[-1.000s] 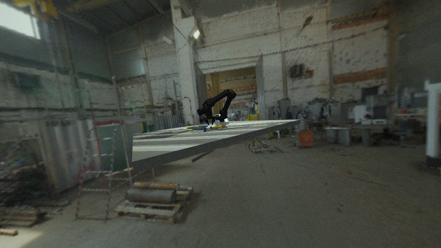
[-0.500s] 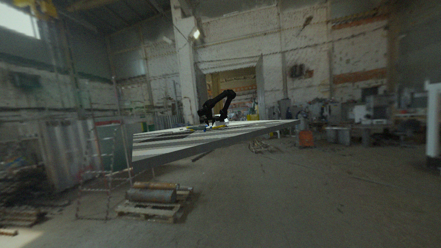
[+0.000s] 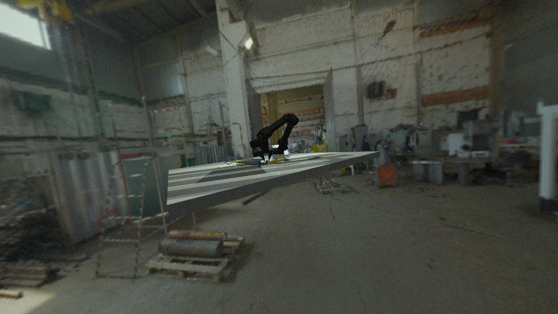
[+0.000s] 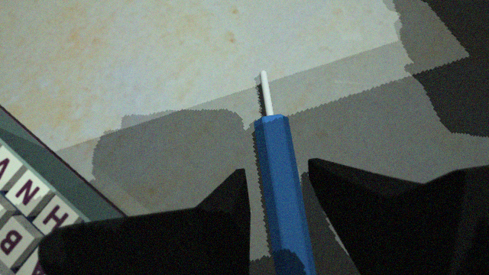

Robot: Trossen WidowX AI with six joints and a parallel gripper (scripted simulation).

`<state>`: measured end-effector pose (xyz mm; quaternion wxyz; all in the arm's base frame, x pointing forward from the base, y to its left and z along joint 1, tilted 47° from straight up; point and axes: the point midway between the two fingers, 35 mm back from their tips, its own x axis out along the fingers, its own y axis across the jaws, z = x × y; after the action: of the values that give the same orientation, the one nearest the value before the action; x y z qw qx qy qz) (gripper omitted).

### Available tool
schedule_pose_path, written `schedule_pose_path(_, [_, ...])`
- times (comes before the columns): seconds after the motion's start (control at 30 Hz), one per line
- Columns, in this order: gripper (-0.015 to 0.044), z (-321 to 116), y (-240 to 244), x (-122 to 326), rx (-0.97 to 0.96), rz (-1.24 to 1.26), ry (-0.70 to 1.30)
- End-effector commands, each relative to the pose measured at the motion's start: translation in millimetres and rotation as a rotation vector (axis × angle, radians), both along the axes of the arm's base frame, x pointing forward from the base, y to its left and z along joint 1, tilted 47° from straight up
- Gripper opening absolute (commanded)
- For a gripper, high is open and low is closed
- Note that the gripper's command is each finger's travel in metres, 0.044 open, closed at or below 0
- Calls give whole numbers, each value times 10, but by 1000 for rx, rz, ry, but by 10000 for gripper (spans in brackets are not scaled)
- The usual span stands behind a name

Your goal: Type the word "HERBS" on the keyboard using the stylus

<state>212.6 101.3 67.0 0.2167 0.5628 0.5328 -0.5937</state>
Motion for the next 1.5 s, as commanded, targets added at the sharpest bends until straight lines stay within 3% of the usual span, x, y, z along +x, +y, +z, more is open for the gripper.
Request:
schedule_pose_path(0.0, [150,-21,28,-13,3,-2,6])
schedule_pose_path(0.13, [150,-21,28,-13,3,-2,6])
schedule_pose_path(0.3, [19,-13,13,-6,0,2,2])
schedule_pose_path(0.4, [0,-13,13,-6,0,2,2])
schedule_pose_path(1.27, [0,298,-333,-3,1,4,7])
schedule_pose_path(1.47, [0,301,-368,48,23,182,-57])
